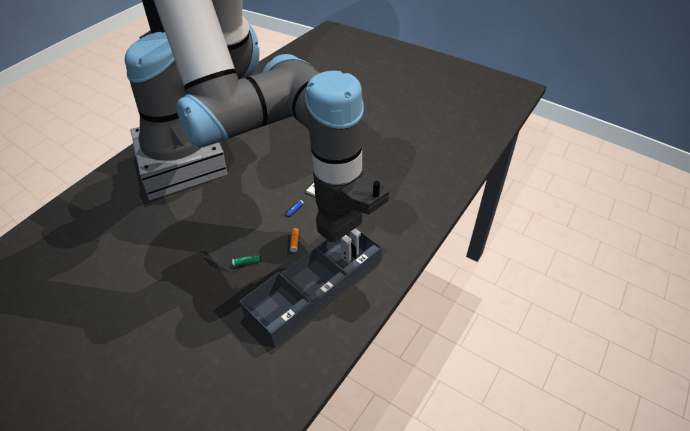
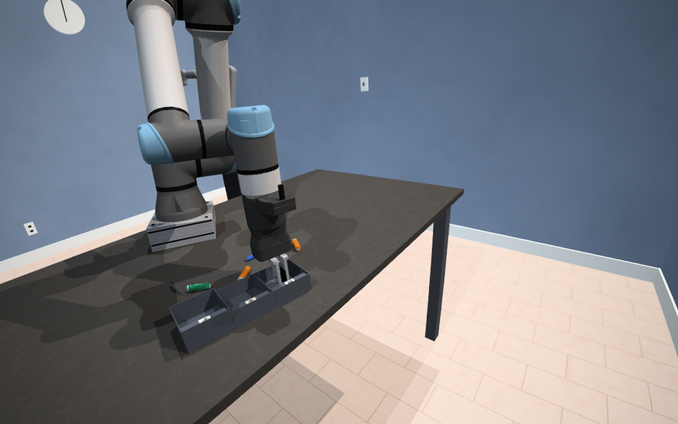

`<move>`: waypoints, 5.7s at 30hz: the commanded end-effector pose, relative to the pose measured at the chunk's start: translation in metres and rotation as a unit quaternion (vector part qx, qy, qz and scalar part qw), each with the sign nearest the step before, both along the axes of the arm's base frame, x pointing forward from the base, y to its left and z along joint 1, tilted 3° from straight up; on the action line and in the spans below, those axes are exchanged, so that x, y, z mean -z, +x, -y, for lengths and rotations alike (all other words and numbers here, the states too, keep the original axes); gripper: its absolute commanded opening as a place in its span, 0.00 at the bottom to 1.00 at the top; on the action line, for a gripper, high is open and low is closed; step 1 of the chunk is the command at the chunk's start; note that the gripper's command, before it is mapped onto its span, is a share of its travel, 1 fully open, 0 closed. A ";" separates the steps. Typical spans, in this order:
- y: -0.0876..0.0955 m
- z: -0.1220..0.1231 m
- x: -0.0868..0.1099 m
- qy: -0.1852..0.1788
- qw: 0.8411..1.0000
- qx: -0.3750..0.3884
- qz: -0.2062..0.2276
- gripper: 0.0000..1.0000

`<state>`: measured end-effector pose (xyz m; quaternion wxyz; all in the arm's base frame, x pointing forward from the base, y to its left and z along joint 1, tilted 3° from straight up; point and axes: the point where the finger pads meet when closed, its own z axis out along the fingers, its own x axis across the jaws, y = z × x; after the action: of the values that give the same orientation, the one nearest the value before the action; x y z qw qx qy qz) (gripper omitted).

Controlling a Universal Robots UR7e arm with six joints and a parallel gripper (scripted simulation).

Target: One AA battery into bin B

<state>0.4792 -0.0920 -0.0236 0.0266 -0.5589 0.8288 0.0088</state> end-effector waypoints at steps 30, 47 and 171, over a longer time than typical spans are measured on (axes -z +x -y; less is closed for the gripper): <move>0.000 0.001 -0.018 0.000 1.000 0.000 0.001 0.31; -0.002 0.003 -0.056 0.000 1.000 0.000 0.001 0.31; -0.175 0.085 -0.034 -0.018 0.859 -0.511 0.023 0.60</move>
<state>0.3037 -0.1774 0.0229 0.0268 -0.9041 0.4264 -0.0070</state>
